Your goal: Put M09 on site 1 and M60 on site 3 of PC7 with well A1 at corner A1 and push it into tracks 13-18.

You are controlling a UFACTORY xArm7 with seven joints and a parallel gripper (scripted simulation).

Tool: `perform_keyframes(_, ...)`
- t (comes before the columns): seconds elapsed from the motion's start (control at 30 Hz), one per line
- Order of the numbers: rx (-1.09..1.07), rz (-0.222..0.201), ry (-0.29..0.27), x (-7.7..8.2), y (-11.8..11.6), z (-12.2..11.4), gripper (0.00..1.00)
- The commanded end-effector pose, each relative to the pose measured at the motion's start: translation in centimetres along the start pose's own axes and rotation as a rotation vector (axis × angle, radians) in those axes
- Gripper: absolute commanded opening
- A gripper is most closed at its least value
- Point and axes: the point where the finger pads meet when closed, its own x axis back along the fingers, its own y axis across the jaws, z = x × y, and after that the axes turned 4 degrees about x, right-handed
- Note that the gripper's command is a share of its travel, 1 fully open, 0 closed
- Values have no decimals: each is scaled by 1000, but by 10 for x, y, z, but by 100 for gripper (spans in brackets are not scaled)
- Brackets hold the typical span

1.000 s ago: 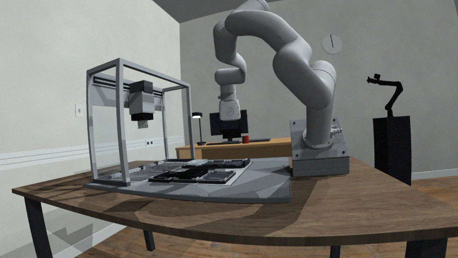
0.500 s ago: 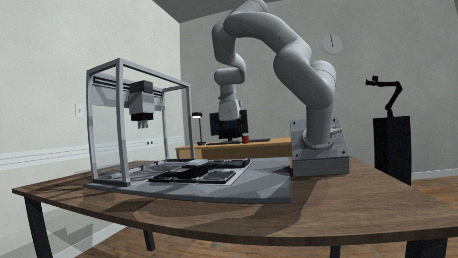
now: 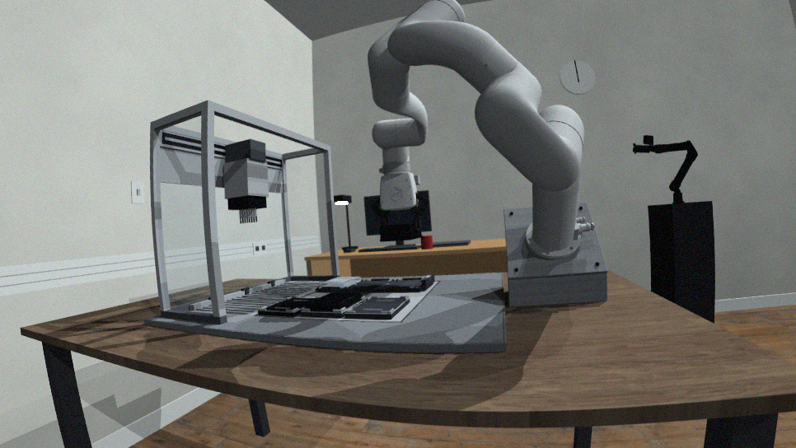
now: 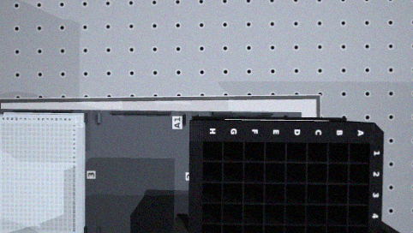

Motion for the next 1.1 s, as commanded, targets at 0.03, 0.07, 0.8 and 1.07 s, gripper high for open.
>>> perform_keyframes(0.03,-1,3,3,-2,-1,1,0)
perform_keyframes(0.07,-1,3,3,-3,-1,1,0)
perform_keyframes(0.8,-1,3,3,-37,-1,1,0)
perform_keyframes(1.07,-1,3,3,-50,-1,1,0)
